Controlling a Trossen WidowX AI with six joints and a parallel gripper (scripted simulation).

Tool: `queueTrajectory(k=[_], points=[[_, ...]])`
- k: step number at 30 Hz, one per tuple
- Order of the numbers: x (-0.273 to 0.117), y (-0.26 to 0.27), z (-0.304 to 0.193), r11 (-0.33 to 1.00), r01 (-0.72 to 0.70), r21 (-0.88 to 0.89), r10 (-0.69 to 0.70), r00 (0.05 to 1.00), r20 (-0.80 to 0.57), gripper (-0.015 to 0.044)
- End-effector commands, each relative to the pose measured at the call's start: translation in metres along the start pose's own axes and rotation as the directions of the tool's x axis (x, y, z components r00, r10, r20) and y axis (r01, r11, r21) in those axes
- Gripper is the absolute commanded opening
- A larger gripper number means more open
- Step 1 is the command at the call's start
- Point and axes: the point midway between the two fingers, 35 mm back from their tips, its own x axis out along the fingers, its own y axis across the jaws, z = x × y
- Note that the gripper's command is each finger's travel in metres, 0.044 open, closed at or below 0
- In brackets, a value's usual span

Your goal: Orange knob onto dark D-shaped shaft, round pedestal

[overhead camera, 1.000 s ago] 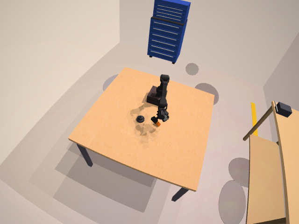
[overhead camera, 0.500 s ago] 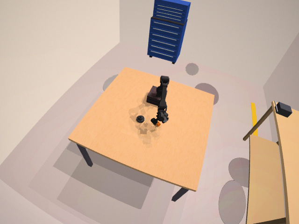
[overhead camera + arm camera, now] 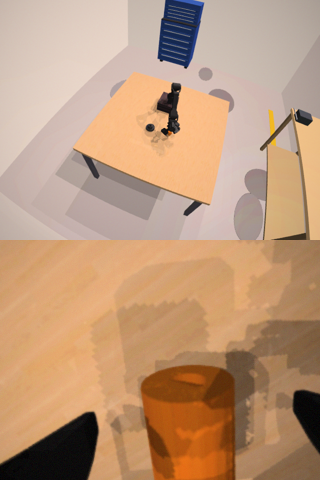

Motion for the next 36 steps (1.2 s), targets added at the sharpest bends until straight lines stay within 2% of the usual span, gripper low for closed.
queueTrajectory(k=[1, 4, 12, 23, 32, 36], points=[[0.0098, 0.0021, -0.0011, 1.000, -0.007, -0.001, 0.007, 1.000, -0.003, 0.0440], [0.0122, 0.0022, -0.0012, 1.000, -0.007, -0.001, 0.007, 1.000, -0.003, 0.0440], [0.0122, 0.0022, -0.0012, 1.000, -0.007, -0.001, 0.007, 1.000, -0.003, 0.0240], [0.0122, 0.0022, -0.0012, 1.000, -0.007, -0.001, 0.007, 1.000, -0.003, 0.0240], [0.0122, 0.0022, -0.0012, 1.000, -0.007, -0.001, 0.007, 1.000, -0.003, 0.0180], [0.0120, 0.0022, -0.0013, 1.000, -0.007, -0.001, 0.007, 1.000, -0.001, 0.0179]])
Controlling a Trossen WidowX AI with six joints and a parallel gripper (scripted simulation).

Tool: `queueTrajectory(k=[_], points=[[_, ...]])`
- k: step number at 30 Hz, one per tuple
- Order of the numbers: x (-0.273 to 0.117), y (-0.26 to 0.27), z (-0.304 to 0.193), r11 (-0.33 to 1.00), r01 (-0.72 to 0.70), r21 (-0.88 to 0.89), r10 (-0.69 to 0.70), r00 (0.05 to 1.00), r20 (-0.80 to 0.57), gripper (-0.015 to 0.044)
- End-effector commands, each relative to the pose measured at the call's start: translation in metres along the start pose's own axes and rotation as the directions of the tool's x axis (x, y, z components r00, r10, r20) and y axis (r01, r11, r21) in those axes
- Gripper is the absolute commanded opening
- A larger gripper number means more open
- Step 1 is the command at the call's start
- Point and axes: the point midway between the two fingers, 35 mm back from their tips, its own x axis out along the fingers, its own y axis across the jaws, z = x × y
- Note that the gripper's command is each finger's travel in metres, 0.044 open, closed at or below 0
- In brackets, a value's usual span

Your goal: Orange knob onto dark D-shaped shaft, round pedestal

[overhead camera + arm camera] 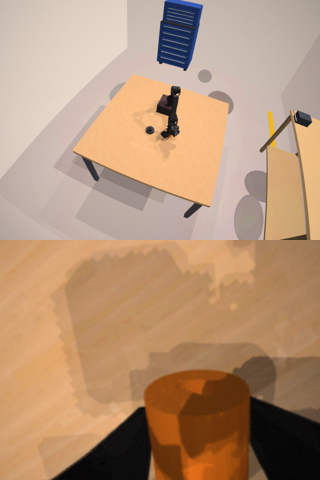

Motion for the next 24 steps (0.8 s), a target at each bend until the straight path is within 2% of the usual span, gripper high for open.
queueTrajectory(k=[1, 24], points=[[0.000, 0.000, 0.000, 1.000, -0.001, 0.001, 0.001, 1.000, 0.009, 0.0179], [-0.012, 0.000, -0.020, 1.000, 0.000, 0.000, 0.000, 0.938, 0.347, 0.0179]])
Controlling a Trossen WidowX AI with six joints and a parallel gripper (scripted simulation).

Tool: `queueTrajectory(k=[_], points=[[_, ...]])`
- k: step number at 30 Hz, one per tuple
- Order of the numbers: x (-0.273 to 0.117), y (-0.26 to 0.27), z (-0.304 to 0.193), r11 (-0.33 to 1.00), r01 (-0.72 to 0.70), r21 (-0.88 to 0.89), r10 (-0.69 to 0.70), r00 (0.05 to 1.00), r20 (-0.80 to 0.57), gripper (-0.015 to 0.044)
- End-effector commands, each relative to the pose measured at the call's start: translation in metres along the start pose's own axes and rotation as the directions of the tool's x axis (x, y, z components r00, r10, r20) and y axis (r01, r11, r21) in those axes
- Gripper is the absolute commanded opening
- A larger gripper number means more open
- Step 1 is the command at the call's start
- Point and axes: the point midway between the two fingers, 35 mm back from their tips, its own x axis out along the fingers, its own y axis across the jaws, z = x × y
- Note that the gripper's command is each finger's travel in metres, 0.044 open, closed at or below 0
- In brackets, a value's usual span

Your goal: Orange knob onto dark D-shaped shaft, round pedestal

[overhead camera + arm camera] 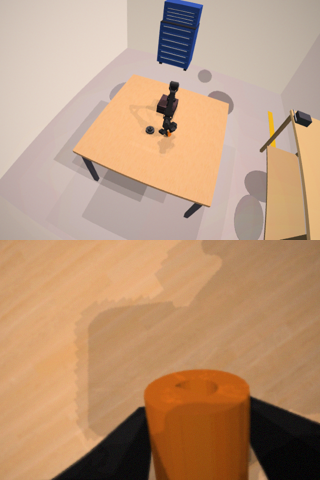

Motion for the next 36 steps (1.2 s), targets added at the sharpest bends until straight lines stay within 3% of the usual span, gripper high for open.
queueTrajectory(k=[1, 20, 36], points=[[-0.003, 0.000, -0.003, 1.000, 0.001, -0.005, -0.001, 0.998, 0.067, 0.0179], [-0.012, 0.000, -0.019, 1.000, 0.001, -0.005, 0.001, 0.946, 0.323, 0.0179], [-0.016, 0.001, -0.034, 1.000, 0.000, -0.004, 0.002, 0.842, 0.539, 0.0179]])
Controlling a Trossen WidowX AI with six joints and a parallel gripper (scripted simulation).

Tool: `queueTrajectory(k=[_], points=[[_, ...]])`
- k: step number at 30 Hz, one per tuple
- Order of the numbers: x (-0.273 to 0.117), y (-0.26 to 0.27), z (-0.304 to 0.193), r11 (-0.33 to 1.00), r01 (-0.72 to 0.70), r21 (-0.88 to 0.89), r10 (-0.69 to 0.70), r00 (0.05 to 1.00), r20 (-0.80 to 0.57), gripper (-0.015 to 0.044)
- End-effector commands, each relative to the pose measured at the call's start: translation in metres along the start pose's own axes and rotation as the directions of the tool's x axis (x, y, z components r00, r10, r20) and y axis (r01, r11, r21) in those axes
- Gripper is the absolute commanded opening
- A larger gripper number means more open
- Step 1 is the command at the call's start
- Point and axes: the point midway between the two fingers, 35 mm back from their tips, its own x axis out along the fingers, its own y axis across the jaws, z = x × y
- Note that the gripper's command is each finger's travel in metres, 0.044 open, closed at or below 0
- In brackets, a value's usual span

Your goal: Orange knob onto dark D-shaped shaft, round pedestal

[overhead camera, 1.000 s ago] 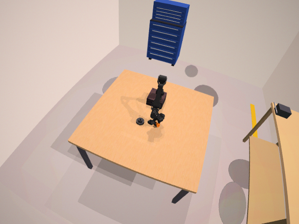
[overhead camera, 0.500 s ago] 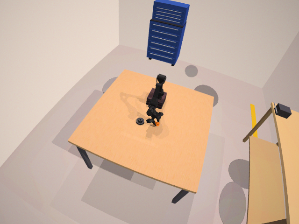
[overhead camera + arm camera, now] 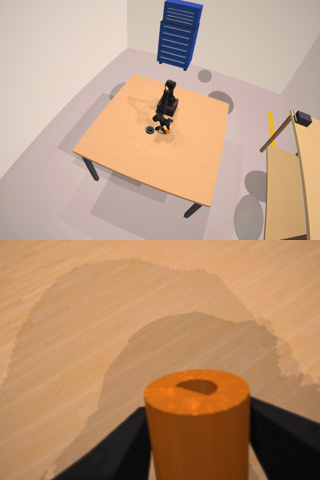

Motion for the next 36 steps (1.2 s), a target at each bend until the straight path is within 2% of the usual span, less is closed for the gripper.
queueTrajectory(k=[1, 20, 25, 28, 36], points=[[-0.003, 0.001, -0.004, 1.000, -0.002, -0.004, 0.002, 0.997, 0.071, 0.0179], [-0.013, 0.002, -0.020, 1.000, -0.002, -0.003, 0.003, 0.939, 0.345, 0.0179], [-0.014, 0.001, -0.018, 1.000, -0.002, -0.003, 0.003, 0.957, 0.289, 0.0179], [-0.012, 0.001, -0.018, 1.000, -0.004, 0.000, 0.004, 0.952, 0.307, 0.0258], [-0.012, 0.001, -0.018, 1.000, -0.004, 0.000, 0.004, 0.952, 0.307, 0.0260]])
